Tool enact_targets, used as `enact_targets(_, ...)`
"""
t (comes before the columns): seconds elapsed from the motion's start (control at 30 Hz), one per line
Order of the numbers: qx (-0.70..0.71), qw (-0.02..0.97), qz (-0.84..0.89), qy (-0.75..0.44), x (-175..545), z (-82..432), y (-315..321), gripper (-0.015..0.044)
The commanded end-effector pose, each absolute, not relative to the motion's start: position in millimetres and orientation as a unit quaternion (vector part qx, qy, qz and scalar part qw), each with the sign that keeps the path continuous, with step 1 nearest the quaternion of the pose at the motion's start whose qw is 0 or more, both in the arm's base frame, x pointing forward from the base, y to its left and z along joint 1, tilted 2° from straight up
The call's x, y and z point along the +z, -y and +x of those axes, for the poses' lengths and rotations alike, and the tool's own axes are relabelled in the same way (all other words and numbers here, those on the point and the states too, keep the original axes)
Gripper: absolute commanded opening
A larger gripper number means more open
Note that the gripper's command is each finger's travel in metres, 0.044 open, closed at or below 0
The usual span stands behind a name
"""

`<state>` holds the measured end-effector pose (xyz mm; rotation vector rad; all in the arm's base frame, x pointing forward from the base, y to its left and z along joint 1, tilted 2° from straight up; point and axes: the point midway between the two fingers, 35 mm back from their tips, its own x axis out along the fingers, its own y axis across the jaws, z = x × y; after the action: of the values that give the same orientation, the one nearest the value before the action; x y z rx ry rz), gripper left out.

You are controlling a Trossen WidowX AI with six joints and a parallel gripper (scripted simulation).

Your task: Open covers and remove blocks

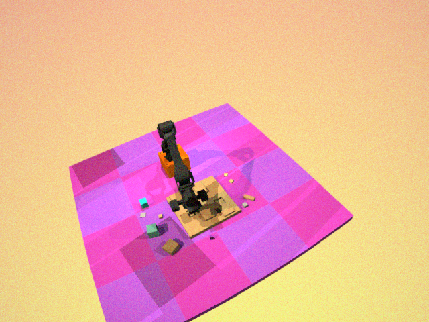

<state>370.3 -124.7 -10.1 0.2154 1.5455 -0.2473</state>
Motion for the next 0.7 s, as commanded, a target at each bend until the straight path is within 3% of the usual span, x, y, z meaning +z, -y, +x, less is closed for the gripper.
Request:
enact_targets(0.0,-0.109,0.703,0.096,-0.697,-26,368,125,0.0)
enact_targets(0.67,-0.109,0.703,0.096,-0.697,-44,367,125,0.0)
